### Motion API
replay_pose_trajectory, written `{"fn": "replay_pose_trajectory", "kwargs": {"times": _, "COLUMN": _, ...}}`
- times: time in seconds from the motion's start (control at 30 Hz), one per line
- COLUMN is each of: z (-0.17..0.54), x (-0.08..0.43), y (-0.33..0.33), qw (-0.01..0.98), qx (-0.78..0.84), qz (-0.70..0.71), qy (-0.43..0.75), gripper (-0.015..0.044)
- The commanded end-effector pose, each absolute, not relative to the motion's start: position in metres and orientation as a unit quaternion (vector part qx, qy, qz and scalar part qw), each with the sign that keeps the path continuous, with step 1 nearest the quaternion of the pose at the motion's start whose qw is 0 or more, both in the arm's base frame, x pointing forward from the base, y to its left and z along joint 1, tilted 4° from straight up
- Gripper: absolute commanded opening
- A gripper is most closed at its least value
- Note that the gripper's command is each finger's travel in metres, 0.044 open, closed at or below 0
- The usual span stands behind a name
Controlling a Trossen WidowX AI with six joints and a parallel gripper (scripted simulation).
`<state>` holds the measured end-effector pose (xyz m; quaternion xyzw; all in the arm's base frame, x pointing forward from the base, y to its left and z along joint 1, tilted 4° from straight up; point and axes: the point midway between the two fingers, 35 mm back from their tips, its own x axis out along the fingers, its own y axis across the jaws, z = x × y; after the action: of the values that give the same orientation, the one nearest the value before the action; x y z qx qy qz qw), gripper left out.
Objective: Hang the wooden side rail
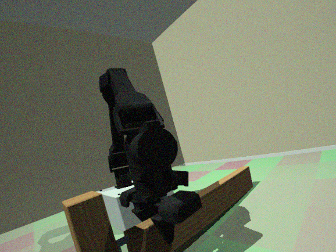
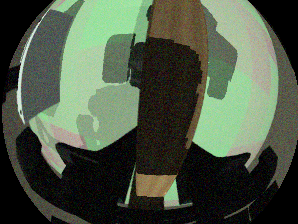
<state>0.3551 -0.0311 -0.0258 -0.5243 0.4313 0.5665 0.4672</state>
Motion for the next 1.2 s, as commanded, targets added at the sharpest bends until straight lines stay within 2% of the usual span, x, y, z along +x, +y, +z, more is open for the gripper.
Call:
{"fn": "replay_pose_trajectory", "kwargs": {"times": 0.0, "z": -0.0202, "x": 0.3605, "y": -0.0331, "qw": 0.469, "qx": -0.532, "qz": 0.56, "qy": 0.427, "gripper": 0.0}}
{"fn": "replay_pose_trajectory", "kwargs": {"times": 1.17, "z": -0.0194, "x": 0.3601, "y": -0.0369, "qw": 0.469, "qx": -0.533, "qz": 0.56, "qy": 0.427, "gripper": 0.0}}
